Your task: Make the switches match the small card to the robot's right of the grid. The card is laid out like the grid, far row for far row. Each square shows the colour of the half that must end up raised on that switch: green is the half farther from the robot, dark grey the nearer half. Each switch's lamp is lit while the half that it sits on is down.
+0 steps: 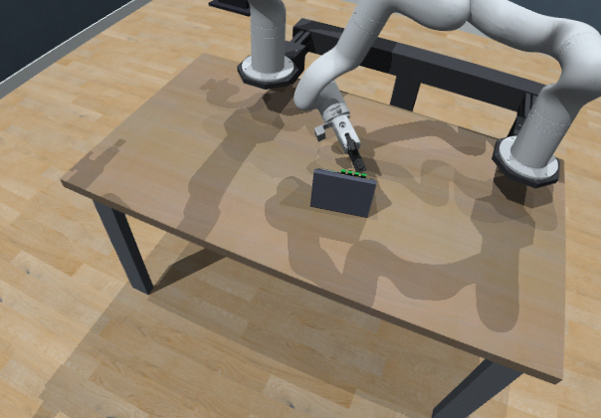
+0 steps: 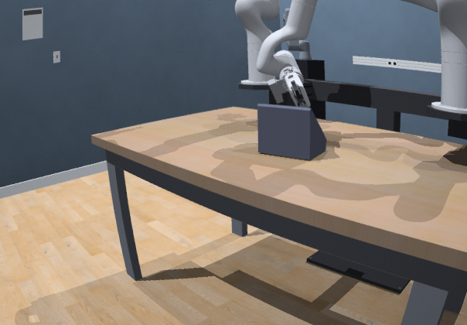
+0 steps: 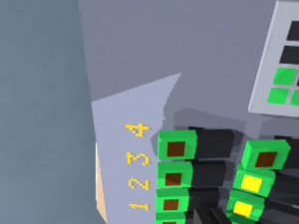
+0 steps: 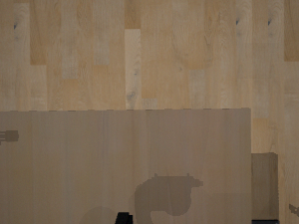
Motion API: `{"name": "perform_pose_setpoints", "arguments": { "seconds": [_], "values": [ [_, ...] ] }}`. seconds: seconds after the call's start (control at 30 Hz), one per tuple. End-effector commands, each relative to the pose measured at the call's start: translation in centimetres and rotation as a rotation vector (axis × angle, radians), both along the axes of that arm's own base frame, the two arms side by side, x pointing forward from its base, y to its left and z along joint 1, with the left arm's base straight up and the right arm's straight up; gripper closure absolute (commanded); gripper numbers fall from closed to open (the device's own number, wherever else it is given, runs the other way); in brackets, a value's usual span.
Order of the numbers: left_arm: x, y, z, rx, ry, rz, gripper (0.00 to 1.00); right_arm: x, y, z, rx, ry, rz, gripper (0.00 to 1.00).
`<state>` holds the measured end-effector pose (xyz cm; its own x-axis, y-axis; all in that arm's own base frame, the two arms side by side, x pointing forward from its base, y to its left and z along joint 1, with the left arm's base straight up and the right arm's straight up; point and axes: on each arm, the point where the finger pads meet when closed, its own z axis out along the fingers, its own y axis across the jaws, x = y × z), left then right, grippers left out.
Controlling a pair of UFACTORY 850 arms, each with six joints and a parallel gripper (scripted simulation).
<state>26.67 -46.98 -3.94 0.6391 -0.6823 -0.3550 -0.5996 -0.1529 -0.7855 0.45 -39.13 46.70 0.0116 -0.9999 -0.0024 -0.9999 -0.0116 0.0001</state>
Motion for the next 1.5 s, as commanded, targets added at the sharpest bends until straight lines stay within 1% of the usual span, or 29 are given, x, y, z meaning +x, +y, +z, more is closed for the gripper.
{"name": "perform_pose_setpoints", "arguments": {
  "seconds": [0.0,0.4,0.9,0.93,0.97,1.03,1.13,1.17,1.2,1.47],
  "values": [
    [-0.1,-0.1,0.1,-0.002,-0.001,0.0,1.0,0.0,0.0,0.1,-0.002,0.0,0.0,0.0],
    [-2.1,-0.6,1.8,-0.002,-0.001,0.0,1.0,0.0,0.0,0.1,-0.002,0.0,0.0,0.0],
    [-2.1,-0.7,1.9,-0.003,0.003,0.0,1.0,0.0,0.0,0.1,-0.002,0.0,0.0,0.0],
    [-1.9,-0.8,2.1,-0.008,0.025,0.0,1.0,0.0,0.0,0.1,-0.002,0.0,0.0,0.0],
    [-1.4,-1.0,2.5,-0.021,0.069,-0.002,1.0,0.0,0.0,0.1,-0.002,0.0,0.0,0.0],
    [-1.4,-1.0,2.5,-0.021,0.069,-0.002,1.0,0.0,0.0,0.1,-0.002,0.0,0.0,0.0],
    [0.5,-1.7,4.0,-0.067,0.243,-0.003,1.0,0.0,0.0,0.1,-0.002,0.0,0.0,0.0],
    [0.9,-1.9,4.3,-0.078,0.28,-0.004,1.0,0.0,0.0,0.1,-0.002,0.0,0.0,0.0],
    [1.1,-1.9,4.5,-0.083,0.298,-0.004,1.0,0.0,0.0,0.1,-0.002,0.0,0.0,0.0],
    [1.1,-1.9,4.5,-0.081,0.303,-0.002,1.0,0.0,0.0,0.1,-0.002,0.0,0.0,0.0]
  ]
}}
